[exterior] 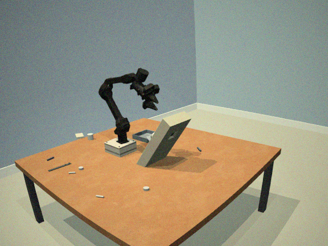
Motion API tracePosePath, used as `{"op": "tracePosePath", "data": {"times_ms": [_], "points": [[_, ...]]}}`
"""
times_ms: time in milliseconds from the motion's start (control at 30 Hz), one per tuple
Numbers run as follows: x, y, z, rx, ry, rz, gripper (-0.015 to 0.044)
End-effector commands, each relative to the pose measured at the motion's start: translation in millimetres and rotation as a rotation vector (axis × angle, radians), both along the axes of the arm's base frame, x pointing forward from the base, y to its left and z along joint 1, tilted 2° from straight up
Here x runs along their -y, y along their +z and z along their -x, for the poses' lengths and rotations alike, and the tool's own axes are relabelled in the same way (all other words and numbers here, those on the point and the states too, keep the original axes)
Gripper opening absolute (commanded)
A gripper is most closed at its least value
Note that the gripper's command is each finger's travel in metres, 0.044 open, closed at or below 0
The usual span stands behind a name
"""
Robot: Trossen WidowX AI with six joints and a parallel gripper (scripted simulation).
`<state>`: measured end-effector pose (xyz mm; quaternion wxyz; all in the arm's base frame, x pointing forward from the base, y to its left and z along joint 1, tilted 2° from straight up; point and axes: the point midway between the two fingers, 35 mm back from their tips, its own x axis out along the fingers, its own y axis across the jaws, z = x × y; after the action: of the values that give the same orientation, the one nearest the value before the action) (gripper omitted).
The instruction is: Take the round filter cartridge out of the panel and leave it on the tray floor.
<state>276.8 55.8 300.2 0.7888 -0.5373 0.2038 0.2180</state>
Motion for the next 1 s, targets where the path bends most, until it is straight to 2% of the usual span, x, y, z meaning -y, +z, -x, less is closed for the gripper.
{"op": "tracePosePath", "data": {"times_ms": [0, 233, 300, 967], "points": [[2.8, -38.8, 2.1, -0.163, -0.177, -0.194, 0.0305], [12.1, -108.5, 22.9, -0.437, -0.697, -0.628, 0.0305], [14.0, -120.5, 28.3, -0.478, -0.808, -0.699, 0.0305], [13.0, -134.5, 19.9, -0.482, -0.821, -0.708, 0.0305]]}}
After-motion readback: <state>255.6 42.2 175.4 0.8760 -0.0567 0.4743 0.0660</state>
